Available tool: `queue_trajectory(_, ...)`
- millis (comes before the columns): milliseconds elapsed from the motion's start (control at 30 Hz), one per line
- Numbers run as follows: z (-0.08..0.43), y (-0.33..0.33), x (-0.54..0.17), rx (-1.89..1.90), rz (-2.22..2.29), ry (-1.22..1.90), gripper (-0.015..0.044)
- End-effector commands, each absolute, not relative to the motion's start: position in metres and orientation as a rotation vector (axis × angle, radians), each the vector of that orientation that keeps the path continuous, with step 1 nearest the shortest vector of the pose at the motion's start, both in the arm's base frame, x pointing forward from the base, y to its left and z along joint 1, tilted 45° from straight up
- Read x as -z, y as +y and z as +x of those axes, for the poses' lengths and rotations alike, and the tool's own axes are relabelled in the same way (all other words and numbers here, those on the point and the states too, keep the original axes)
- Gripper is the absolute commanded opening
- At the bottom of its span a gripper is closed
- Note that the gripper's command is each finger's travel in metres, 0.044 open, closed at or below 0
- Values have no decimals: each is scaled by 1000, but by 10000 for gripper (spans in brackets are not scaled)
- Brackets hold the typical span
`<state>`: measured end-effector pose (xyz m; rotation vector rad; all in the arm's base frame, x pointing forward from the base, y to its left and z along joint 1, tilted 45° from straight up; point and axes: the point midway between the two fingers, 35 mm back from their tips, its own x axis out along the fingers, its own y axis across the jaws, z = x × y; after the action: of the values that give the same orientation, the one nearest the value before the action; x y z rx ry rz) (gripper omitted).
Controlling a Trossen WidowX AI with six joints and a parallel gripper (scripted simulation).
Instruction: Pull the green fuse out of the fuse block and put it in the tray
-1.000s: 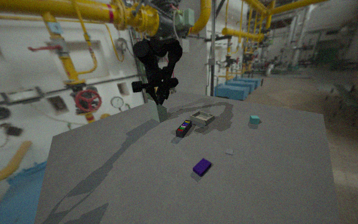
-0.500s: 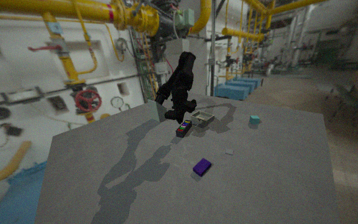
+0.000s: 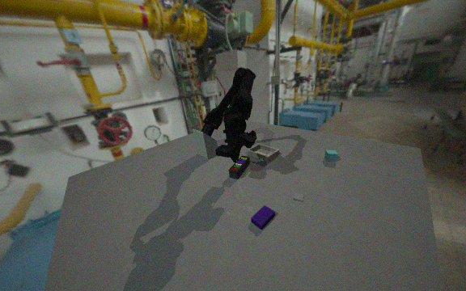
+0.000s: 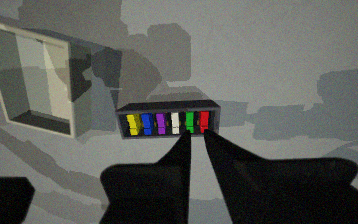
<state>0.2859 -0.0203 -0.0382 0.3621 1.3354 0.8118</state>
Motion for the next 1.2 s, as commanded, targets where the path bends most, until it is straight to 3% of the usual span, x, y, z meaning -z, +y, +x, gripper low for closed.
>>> queue_trajectory(0, 285, -16, 41, -813, 371, 1336, 70)
queue_trajectory(1167, 283, 1, 54, -814, 372, 1336, 70)
